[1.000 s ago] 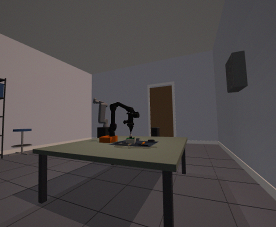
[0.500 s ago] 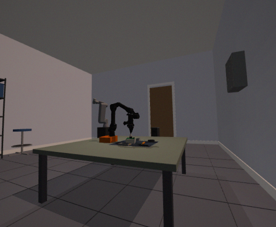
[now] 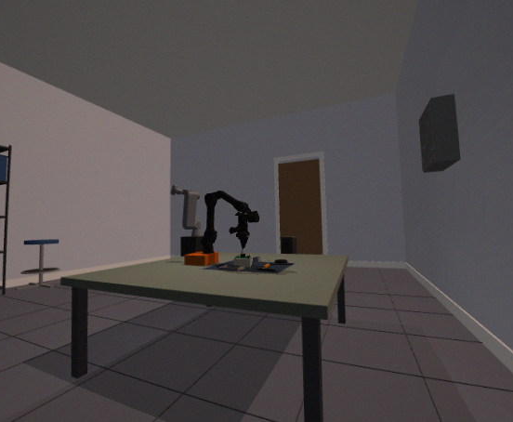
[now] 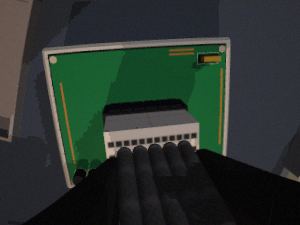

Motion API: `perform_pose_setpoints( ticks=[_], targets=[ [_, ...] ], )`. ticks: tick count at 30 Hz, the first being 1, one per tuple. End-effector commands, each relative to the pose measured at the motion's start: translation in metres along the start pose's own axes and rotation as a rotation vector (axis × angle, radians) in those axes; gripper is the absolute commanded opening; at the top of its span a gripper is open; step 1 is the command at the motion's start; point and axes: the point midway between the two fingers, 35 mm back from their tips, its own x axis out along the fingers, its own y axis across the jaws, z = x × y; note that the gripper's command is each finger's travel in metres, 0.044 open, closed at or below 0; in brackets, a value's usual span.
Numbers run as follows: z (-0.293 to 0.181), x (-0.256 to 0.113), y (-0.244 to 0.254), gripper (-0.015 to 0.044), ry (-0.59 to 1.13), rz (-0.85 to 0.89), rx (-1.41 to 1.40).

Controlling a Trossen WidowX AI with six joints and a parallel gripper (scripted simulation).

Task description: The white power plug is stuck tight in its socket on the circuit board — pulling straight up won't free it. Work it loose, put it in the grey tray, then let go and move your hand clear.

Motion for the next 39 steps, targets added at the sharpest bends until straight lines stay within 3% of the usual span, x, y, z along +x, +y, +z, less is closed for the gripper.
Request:
perform_pose_setpoints(
  ticks=[1, 16, 24, 34, 39],
  targets=[
    [0.000, 0.001, 0.001, 0.0015, -0.003, 0.006, -0.004],
    [0.000, -0.008, 0.001, 0.0000, -0.003, 0.009, -0.004],
    [0.000, -0.013, -0.006, 0.0000, -0.003, 0.096, -0.005],
    [0.000, -0.015, 0.012, 0.0000, -0.003, -0.114, -0.004],
    [0.000, -0.015, 0.012, 0.0000, -0.003, -0.110, -0.004]
  ],
)
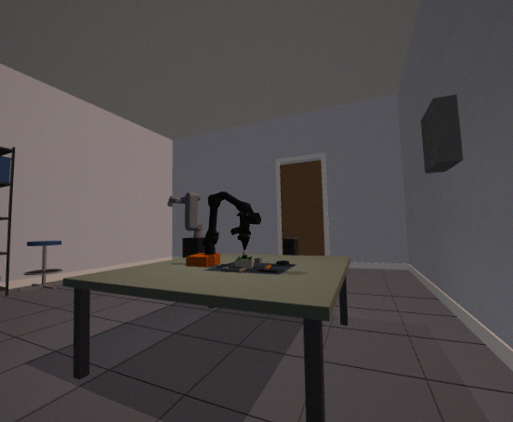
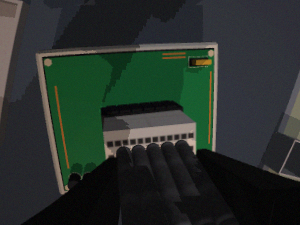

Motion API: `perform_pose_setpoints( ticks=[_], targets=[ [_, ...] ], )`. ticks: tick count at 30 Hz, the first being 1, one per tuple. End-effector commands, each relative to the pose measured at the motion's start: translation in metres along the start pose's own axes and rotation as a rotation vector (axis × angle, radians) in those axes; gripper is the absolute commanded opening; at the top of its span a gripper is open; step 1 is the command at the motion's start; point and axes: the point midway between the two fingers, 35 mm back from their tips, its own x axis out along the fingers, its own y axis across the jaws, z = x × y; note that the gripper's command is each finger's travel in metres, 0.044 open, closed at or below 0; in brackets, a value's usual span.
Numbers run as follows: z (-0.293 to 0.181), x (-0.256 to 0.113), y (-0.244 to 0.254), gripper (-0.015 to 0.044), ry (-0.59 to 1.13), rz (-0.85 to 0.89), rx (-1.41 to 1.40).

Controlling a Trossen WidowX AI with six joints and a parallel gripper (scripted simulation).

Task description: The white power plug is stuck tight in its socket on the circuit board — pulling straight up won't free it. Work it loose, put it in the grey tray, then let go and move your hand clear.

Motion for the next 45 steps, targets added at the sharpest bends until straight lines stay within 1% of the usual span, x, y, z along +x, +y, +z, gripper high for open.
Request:
perform_pose_setpoints(
  ticks=[1, 8, 11, 15, 23, 27, 31, 40, 42, 45],
  targets=[
    [0.001, -0.010, 0.001, 0.0000, 0.014, 0.027, 0.010],
    [0.001, -0.008, -0.015, 0.0000, 0.014, 0.211, 0.011],
    [0.001, -0.008, -0.019, 0.0000, 0.013, 0.257, 0.011],
    [0.001, -0.008, -0.018, 0.0000, 0.013, 0.239, 0.011],
    [0.001, -0.014, -0.001, 0.0000, 0.014, 0.036, 0.010],
    [0.001, -0.014, 0.003, 0.0000, 0.014, -0.012, 0.009],
    [0.001, -0.015, 0.000, 0.0000, 0.014, 0.031, 0.010],
    [0.001, -0.013, -0.019, 0.0000, 0.013, 0.249, 0.011],
    [0.001, -0.013, -0.021, 0.0000, 0.013, 0.261, 0.011],
    [0.001, -0.014, -0.018, 0.0000, 0.013, 0.236, 0.011]
  ],
)
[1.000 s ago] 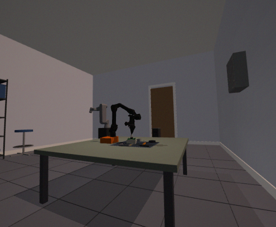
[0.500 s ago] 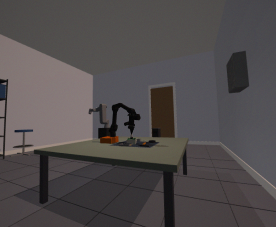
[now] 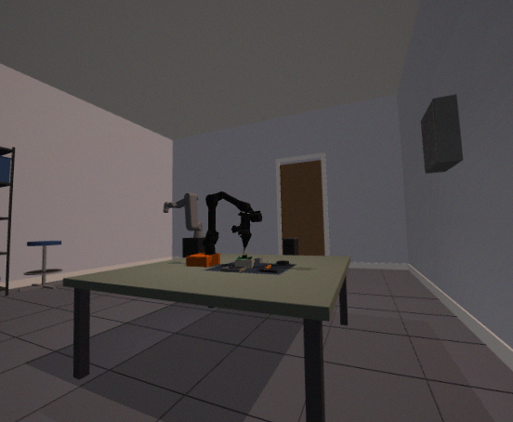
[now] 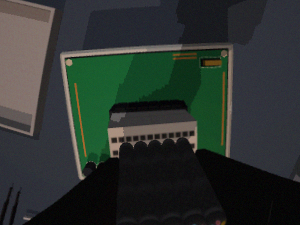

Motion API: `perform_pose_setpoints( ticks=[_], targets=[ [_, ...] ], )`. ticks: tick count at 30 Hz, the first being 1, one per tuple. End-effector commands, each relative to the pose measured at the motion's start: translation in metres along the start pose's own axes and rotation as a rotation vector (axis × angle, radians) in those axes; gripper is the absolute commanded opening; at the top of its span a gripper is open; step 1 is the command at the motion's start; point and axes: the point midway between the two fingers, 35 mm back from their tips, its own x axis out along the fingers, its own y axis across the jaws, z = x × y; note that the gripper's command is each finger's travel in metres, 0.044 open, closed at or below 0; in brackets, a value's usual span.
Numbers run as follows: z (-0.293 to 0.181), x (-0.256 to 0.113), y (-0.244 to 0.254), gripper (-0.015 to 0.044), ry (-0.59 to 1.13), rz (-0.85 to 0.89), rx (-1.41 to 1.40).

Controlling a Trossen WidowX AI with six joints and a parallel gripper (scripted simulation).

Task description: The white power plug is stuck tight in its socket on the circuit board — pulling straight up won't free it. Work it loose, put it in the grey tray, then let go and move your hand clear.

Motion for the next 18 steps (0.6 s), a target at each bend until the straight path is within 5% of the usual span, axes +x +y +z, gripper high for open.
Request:
perform_pose_setpoints(
  ticks=[1, 11, 18],
  targets=[
    [0.001, -0.009, 0.001, 0.0000, 0.021, -0.016, -0.003],
    [0.001, -0.010, 0.021, 0.0000, 0.020, -0.242, -0.005],
    [0.001, -0.011, 0.013, 0.0000, 0.021, -0.147, -0.004]
  ],
)
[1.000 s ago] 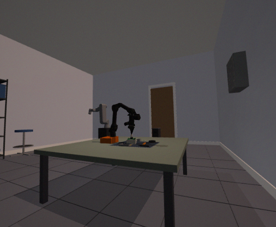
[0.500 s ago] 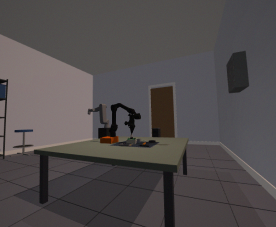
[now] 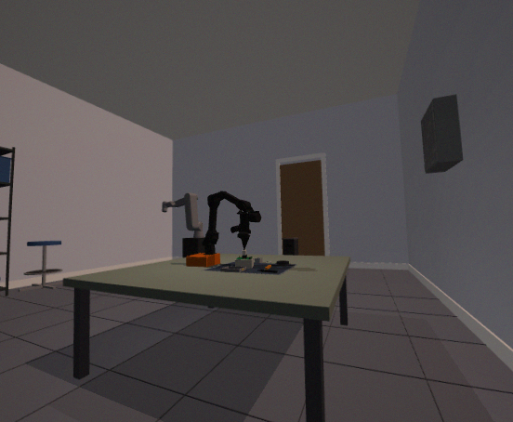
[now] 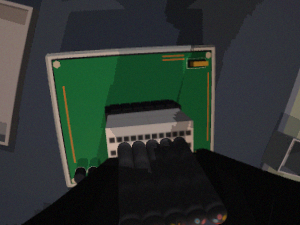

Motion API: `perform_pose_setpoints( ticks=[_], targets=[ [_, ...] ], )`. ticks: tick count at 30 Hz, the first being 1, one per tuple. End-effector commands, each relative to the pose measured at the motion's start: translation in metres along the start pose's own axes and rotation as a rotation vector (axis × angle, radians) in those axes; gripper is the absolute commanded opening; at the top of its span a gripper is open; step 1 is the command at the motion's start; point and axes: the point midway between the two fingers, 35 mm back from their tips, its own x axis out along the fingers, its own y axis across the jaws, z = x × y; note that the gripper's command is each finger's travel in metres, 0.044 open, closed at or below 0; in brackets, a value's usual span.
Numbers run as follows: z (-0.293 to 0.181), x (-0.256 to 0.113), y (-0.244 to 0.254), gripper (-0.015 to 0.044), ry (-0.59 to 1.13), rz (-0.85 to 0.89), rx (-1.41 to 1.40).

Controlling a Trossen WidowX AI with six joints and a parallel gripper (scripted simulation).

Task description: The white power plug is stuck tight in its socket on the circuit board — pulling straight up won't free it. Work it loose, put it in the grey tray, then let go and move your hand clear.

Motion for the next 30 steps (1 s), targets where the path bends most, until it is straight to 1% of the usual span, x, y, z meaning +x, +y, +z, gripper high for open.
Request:
perform_pose_setpoints(
  ticks=[1, 6, 9, 13, 19, 22, 26, 30],
  targets=[
    [0.000, -0.009, -0.007, 0.0000, 0.023, 0.088, 0.005],
    [0.000, -0.008, -0.018, 0.0000, 0.022, 0.212, 0.006],
    [0.000, -0.008, -0.020, 0.0000, 0.022, 0.235, 0.007],
    [0.000, -0.009, -0.015, 0.0000, 0.022, 0.186, 0.006],
    [0.000, -0.012, -0.001, 0.0000, 0.022, 0.024, 0.004],
    [0.000, -0.015, 0.003, 0.0000, 0.022, -0.029, 0.004],
    [0.000, -0.024, 0.001, 0.0000, 0.022, -0.022, 0.004],
    [0.000, -0.032, -0.007, 0.0000, 0.023, 0.066, 0.005]
  ],
)
